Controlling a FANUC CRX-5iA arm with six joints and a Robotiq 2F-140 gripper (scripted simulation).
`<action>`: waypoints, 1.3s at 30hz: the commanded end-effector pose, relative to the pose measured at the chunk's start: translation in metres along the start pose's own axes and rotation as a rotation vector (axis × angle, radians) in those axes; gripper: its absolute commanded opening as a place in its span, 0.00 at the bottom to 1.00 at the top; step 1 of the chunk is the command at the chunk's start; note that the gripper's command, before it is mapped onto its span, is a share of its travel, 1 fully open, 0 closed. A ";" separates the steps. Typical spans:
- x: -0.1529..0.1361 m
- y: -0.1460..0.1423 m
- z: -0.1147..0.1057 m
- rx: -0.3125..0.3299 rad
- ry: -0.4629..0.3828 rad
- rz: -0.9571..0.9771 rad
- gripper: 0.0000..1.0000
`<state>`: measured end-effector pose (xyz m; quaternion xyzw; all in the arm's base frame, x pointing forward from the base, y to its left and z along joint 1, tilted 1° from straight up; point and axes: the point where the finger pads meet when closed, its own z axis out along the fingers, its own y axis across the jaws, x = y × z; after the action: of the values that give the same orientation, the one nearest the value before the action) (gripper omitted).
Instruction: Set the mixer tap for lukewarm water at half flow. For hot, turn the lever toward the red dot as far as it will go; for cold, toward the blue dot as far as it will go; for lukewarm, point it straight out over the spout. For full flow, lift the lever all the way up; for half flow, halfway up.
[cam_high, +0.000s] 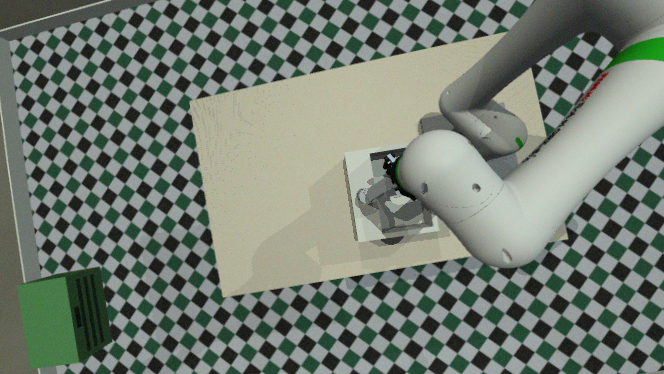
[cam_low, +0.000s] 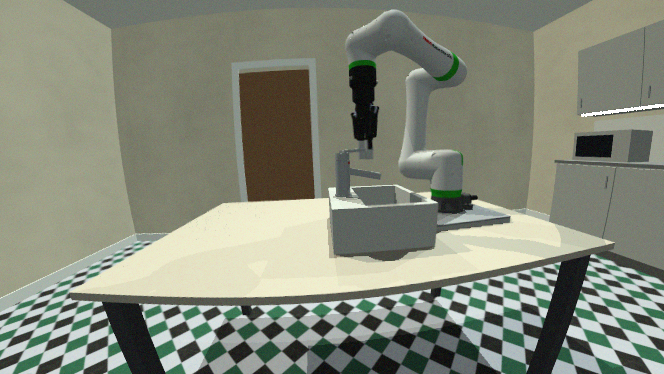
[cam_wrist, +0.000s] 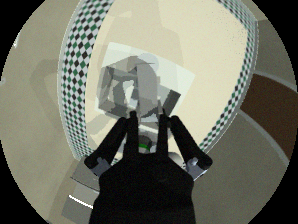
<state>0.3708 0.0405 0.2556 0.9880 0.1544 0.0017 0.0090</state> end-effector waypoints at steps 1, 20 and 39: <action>0.000 0.000 0.000 0.000 0.000 0.000 0.00; 0.000 0.000 0.000 0.000 0.000 0.000 0.00; 0.000 -0.001 0.000 0.000 0.000 0.015 0.00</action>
<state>0.3707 0.0409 0.2556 0.9883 0.1520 0.0017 0.0090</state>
